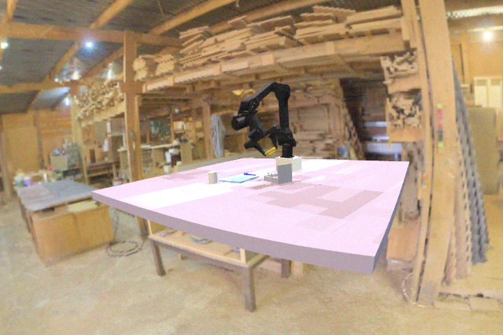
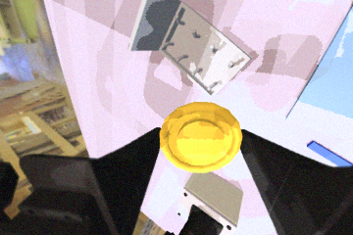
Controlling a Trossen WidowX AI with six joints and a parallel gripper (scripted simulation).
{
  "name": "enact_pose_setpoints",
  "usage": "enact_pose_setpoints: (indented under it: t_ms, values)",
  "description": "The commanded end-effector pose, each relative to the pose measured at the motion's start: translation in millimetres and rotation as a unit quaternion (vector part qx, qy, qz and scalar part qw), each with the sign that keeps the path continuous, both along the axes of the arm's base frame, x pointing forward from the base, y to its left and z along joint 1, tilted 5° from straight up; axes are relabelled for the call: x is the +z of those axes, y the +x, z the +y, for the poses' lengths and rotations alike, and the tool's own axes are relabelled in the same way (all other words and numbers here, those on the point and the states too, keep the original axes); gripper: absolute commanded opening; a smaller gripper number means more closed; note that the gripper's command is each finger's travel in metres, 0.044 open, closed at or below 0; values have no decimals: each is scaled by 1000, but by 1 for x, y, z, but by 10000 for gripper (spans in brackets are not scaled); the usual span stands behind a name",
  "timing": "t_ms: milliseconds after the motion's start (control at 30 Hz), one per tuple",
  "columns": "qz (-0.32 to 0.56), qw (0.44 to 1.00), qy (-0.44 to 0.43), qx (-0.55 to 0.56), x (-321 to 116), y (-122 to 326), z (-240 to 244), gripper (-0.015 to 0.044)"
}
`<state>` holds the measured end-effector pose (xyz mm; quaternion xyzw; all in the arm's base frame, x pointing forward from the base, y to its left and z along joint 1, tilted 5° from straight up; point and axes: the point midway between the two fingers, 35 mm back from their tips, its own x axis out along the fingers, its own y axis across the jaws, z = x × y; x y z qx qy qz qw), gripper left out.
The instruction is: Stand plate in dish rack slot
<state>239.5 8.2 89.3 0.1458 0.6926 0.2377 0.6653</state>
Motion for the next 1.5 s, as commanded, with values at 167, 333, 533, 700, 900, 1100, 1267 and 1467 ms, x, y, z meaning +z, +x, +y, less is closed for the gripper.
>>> enact_pose_setpoints:
  t_ms: [167,333,533,700,900,1100,1267,1467]
  values:
    - [-47,993,87,71,-17,-5,6,0]
    - [-83,983,128,100,-22,-5,7,0]
    - [-133,968,172,128,-28,-5,9,0]
    - [-179,951,204,145,-32,-5,10,0]
    - [-238,929,236,159,-37,-5,10,0]
    - [-301,902,259,167,-41,-5,9,0]
    - [-356,878,271,171,-43,-4,8,0]
    - [-422,847,276,171,-46,-3,7,0]
